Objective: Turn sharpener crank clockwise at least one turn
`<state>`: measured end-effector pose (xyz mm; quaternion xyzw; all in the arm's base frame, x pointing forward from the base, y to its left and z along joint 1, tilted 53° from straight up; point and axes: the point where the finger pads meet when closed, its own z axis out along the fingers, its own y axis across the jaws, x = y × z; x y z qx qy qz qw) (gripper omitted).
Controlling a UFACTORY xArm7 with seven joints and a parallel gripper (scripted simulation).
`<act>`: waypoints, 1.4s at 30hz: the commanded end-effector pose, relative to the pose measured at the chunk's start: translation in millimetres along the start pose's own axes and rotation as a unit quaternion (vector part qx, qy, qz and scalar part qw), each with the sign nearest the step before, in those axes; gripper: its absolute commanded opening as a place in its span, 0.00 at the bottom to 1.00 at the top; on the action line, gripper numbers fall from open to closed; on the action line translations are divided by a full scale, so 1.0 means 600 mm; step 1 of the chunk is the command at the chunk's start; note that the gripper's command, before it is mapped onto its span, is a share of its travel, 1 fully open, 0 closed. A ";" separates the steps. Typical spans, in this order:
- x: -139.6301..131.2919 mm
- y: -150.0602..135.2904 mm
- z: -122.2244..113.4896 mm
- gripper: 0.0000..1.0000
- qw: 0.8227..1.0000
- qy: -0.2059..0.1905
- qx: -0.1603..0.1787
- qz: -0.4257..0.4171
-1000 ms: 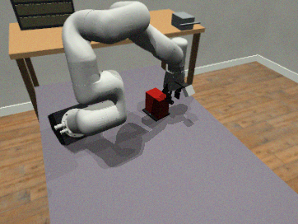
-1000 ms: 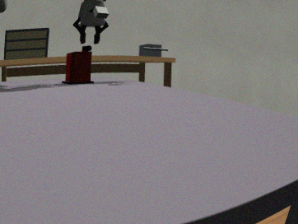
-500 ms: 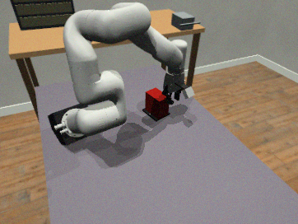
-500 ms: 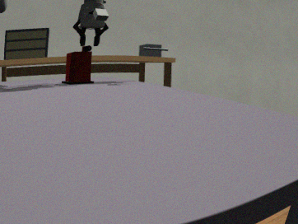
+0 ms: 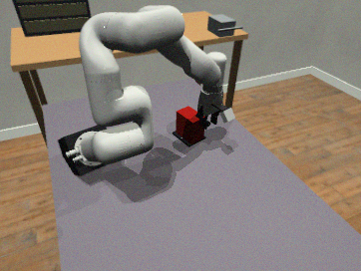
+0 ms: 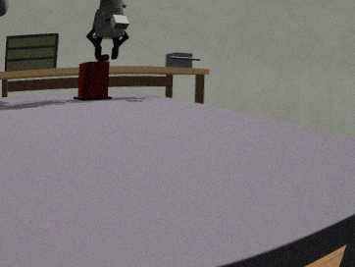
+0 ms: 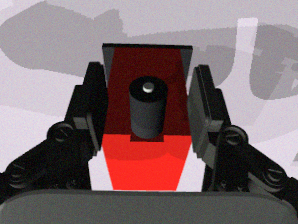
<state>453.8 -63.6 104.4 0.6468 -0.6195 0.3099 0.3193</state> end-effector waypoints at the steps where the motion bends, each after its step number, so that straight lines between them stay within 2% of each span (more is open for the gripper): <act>1: -0.001 -0.002 0.003 0.54 1.000 0.000 0.002 0.000; 35: -0.001 -0.002 0.017 0.54 1.000 0.000 0.002 0.000; 36: -0.001 -0.002 0.017 0.00 1.000 0.000 0.002 0.000; 42: -0.001 -0.002 0.017 0.00 1.000 0.000 0.002 0.000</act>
